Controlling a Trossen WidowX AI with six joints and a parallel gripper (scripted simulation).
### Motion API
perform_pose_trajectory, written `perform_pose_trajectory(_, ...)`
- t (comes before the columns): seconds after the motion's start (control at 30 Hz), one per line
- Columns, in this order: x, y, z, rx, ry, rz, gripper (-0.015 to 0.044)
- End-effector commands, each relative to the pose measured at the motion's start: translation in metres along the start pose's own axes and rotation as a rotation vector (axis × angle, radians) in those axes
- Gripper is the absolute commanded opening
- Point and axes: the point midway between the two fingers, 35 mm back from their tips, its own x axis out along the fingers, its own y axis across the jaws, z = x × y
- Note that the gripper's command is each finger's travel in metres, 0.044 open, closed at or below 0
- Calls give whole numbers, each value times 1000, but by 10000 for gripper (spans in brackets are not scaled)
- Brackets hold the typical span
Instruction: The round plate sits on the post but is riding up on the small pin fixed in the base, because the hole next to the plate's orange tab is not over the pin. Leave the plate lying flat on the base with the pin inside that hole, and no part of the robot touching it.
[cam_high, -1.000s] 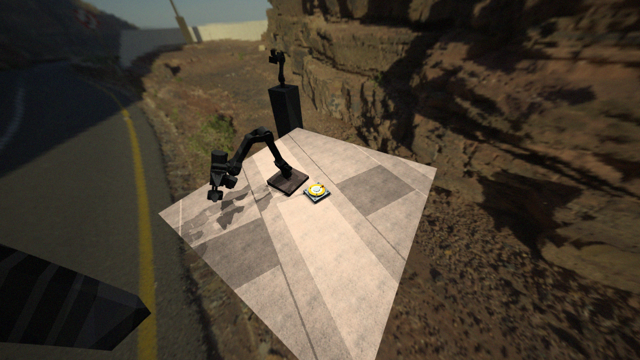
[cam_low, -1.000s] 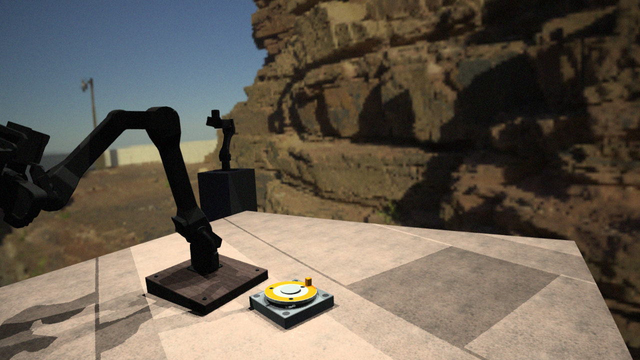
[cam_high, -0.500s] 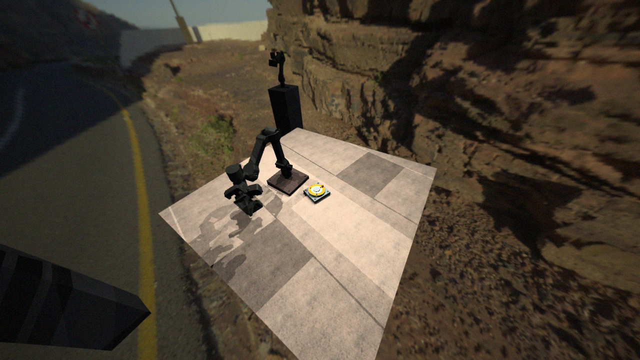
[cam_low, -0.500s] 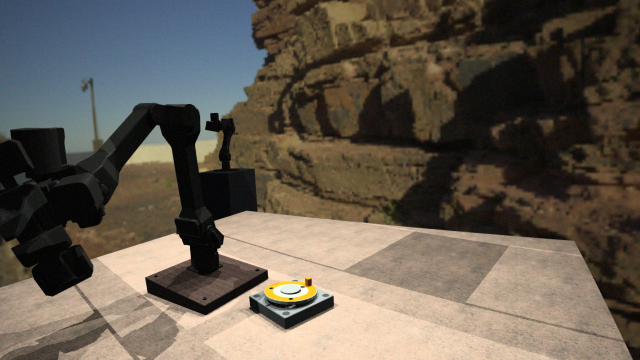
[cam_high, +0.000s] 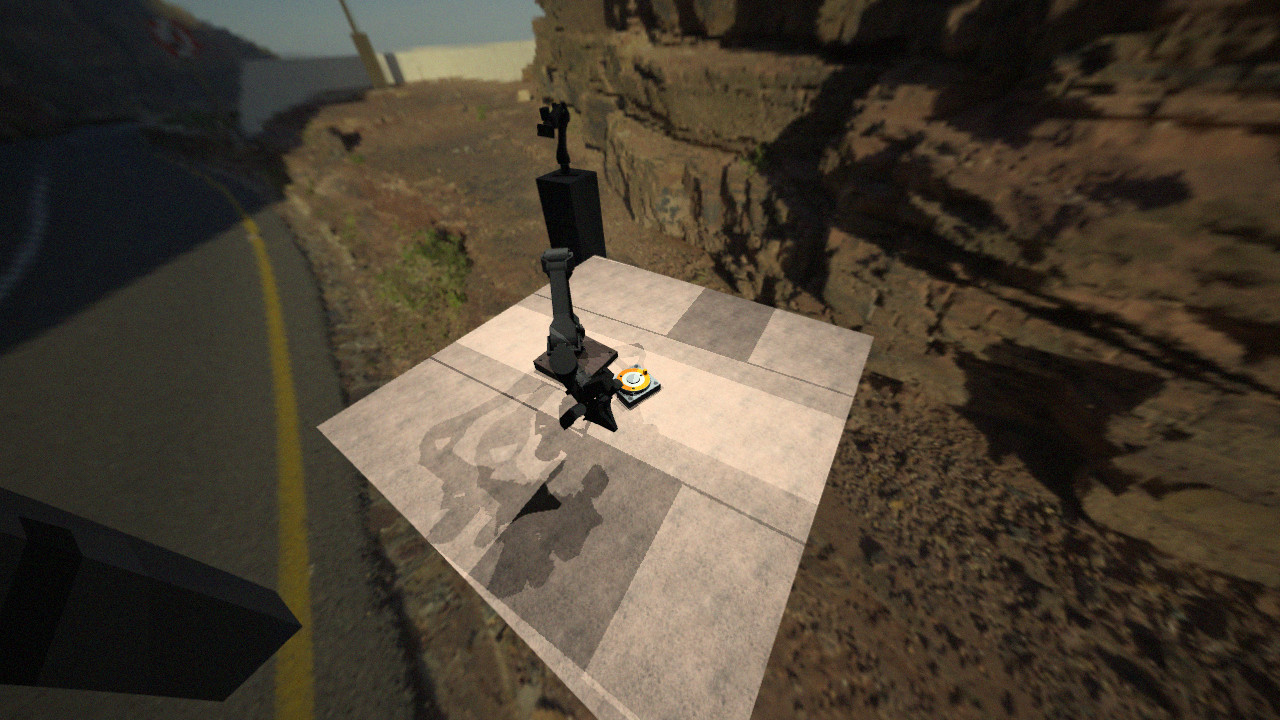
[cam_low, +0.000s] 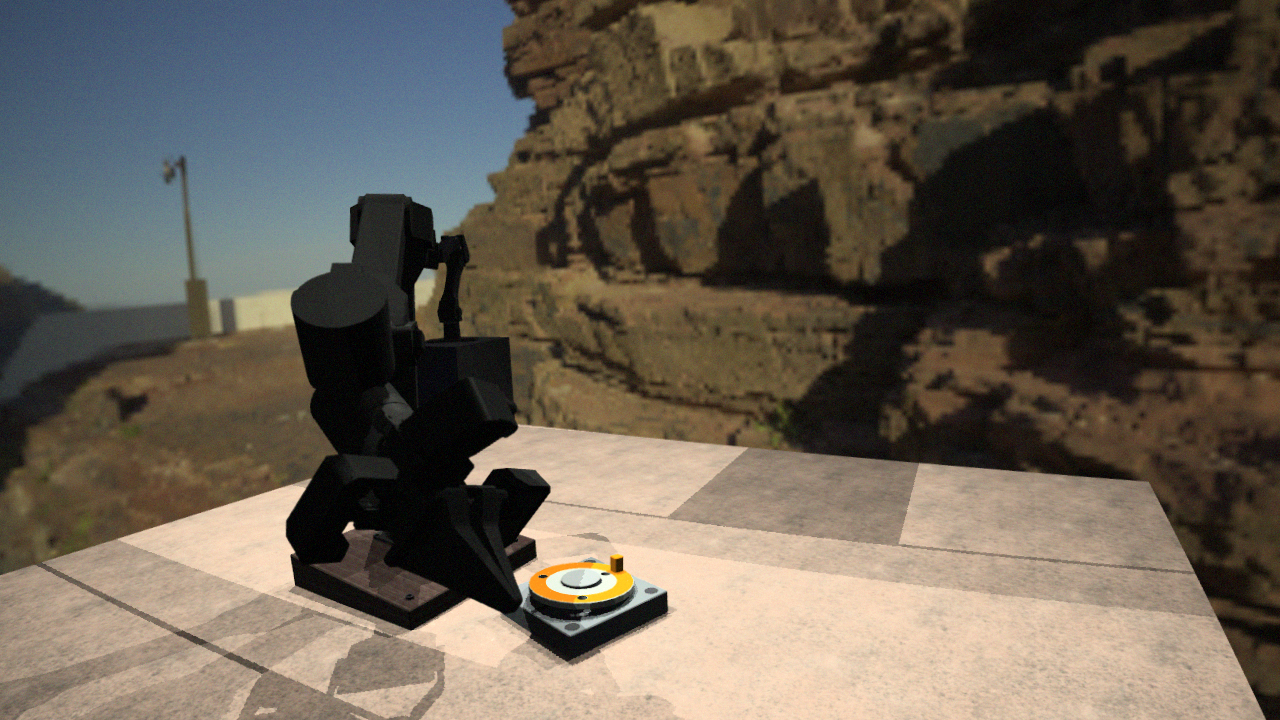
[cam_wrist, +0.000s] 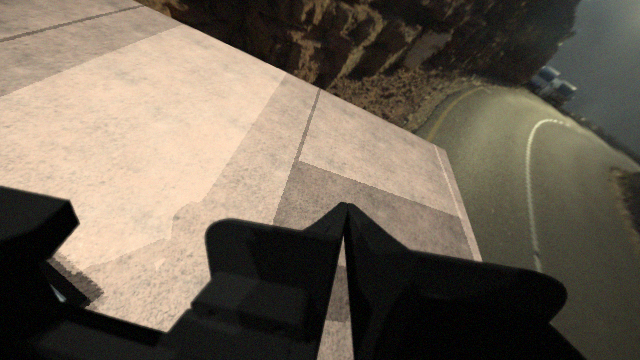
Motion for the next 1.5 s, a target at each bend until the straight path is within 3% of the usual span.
perform_pose_trajectory(0.0, 12, 70, 12, 143, 123, 143, 0)
perform_pose_trajectory(0.3, -12, 206, 10, 307, 490, 333, 0)
perform_pose_trajectory(0.57, -70, 285, -6, 287, 816, 344, 0)
perform_pose_trajectory(0.73, -100, 305, -14, 235, 941, 304, 0)
perform_pose_trajectory(1.47, -77, 325, -51, 223, 963, 293, 0)
